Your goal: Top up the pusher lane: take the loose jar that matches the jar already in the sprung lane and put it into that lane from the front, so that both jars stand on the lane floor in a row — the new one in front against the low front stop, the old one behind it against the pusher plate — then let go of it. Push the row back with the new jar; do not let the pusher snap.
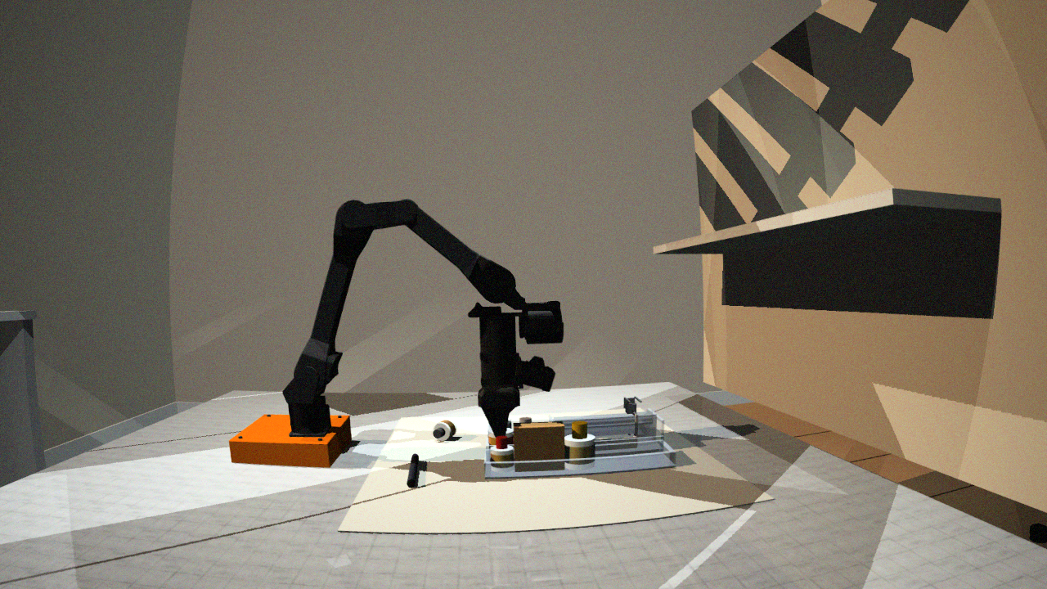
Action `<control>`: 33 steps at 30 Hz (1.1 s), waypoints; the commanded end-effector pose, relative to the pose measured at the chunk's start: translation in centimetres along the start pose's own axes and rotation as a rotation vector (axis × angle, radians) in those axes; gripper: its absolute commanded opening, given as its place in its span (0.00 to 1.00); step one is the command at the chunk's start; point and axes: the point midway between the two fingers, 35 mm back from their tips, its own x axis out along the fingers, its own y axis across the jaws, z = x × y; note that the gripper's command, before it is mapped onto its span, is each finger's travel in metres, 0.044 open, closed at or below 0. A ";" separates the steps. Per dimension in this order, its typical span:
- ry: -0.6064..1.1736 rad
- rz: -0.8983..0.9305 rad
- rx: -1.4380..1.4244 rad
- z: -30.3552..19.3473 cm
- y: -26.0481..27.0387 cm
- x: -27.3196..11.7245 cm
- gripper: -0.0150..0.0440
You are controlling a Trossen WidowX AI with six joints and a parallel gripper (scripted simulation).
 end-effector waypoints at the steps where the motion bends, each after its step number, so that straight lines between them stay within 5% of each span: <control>1: 0.001 -0.003 -0.003 -0.1 0.0 0.0 0.25; 7: 0.001 -0.003 -0.003 -0.1 0.0 0.0 0.25; 18: 0.000 -0.003 -0.003 0.0 0.0 0.0 0.74; 33: 0.001 -0.002 -0.003 -0.3 0.1 -2.1 0.75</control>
